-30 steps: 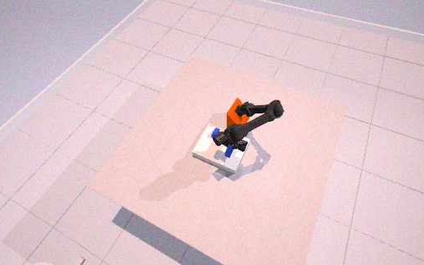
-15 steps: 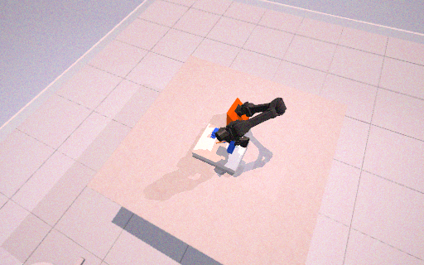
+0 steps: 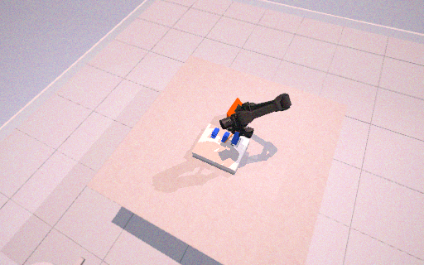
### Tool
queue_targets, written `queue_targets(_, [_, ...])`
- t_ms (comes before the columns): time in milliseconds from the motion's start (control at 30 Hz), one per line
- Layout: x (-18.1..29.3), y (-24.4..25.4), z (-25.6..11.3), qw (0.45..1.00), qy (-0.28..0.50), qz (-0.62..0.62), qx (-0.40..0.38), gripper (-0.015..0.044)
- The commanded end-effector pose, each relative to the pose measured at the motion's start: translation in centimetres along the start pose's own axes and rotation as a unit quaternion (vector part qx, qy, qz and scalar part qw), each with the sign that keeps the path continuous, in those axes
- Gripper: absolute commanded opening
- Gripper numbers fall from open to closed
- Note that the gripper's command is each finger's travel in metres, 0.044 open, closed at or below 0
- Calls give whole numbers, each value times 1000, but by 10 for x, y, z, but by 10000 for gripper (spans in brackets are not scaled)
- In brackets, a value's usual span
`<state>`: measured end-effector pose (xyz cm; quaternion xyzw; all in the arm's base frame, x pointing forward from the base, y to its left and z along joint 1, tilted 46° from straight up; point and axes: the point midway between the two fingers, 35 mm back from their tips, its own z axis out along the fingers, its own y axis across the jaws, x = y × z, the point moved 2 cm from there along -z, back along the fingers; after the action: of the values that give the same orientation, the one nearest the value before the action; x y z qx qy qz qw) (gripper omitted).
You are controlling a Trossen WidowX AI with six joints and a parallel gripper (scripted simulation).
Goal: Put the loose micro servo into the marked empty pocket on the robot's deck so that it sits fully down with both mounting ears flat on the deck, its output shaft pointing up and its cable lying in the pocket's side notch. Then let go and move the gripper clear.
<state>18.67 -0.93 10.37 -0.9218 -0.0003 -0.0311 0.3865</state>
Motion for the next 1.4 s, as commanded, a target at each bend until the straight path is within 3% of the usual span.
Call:
queue_targets(0, [-12,0,0,1000,2,-2,-2,0])
queue_targets(1367, [-11,0,31,1000,2,-2,-1,0])
